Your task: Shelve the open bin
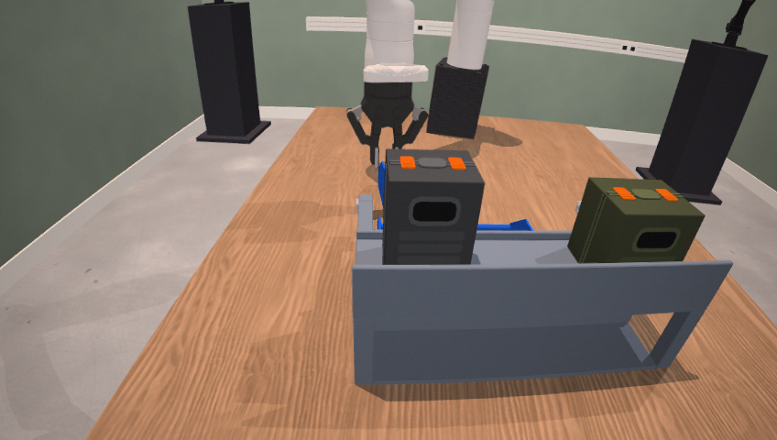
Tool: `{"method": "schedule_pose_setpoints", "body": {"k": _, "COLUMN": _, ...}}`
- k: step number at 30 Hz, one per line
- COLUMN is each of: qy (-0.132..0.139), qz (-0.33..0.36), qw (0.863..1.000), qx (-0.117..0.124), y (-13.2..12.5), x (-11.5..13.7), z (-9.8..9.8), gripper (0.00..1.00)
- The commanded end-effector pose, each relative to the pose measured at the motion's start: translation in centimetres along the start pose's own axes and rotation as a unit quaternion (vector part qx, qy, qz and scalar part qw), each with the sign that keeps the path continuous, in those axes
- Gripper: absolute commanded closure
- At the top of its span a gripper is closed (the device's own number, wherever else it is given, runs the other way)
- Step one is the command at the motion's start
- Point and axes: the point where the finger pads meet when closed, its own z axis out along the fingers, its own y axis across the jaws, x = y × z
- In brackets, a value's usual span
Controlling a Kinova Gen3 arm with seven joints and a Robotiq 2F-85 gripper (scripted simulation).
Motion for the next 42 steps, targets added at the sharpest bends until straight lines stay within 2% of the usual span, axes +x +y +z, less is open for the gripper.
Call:
{"method": "schedule_pose_setpoints", "body": {"k": 1, "qy": 0.001, "qz": 0.000, "qw": 1.000, "qx": 0.000, "y": 0.03, "x": 0.07, "z": -0.33, "gripper": 0.65}}
{"method": "schedule_pose_setpoints", "body": {"k": 42, "qy": 0.001, "qz": 0.000, "qw": 1.000, "qx": 0.000, "y": 0.03, "x": 0.07, "z": -0.79, "gripper": 0.65}}
